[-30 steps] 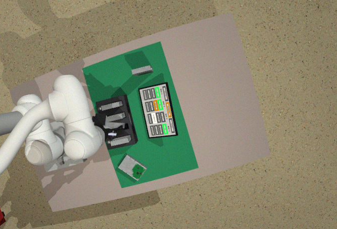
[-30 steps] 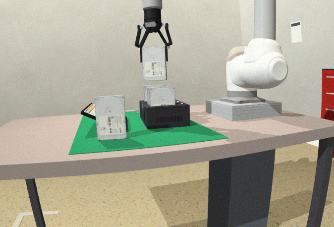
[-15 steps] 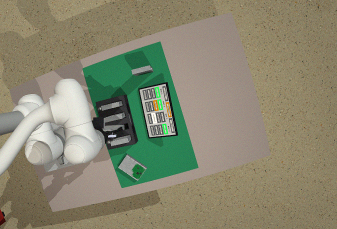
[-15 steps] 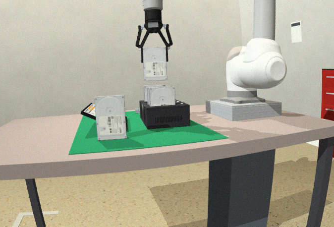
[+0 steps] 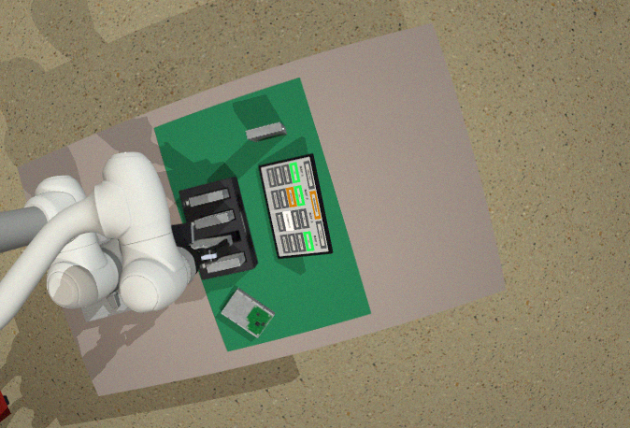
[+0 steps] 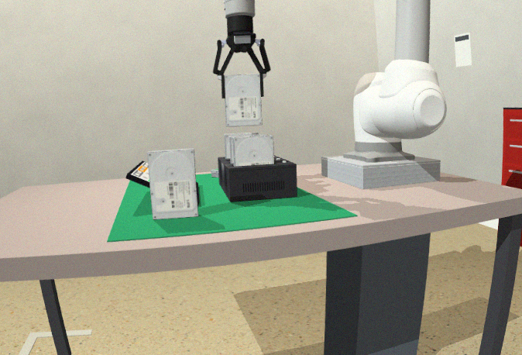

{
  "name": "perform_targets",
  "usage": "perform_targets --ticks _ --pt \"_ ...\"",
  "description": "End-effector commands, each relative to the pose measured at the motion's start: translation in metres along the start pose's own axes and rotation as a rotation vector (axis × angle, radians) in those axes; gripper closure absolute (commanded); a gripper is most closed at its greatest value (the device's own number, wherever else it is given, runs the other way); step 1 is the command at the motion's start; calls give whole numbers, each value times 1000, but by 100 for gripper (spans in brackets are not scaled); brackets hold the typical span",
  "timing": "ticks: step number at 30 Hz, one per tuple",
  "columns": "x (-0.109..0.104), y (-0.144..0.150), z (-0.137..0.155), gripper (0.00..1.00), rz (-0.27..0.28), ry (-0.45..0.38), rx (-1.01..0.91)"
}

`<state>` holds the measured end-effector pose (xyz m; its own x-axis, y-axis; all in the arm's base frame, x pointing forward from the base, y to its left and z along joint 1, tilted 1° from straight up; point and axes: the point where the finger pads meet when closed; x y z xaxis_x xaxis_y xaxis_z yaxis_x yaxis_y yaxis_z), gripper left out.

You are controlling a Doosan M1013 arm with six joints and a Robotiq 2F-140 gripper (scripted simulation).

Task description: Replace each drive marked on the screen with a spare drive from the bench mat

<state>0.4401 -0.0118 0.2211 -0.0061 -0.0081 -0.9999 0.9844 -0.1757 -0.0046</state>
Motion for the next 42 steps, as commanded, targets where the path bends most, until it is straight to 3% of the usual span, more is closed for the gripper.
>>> perform_targets --ticks 1,42 --pt "0 0 1 90 1 1 -7" --pt "0 -2 9 90 1 1 -79"
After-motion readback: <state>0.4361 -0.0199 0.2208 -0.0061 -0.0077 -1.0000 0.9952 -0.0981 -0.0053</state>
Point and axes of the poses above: the point where the finger pads meet when closed, its own x axis out along the fingers, its own y axis across the jaws, z = x × y, and after that the axes turned 1 degree about x, right-handed
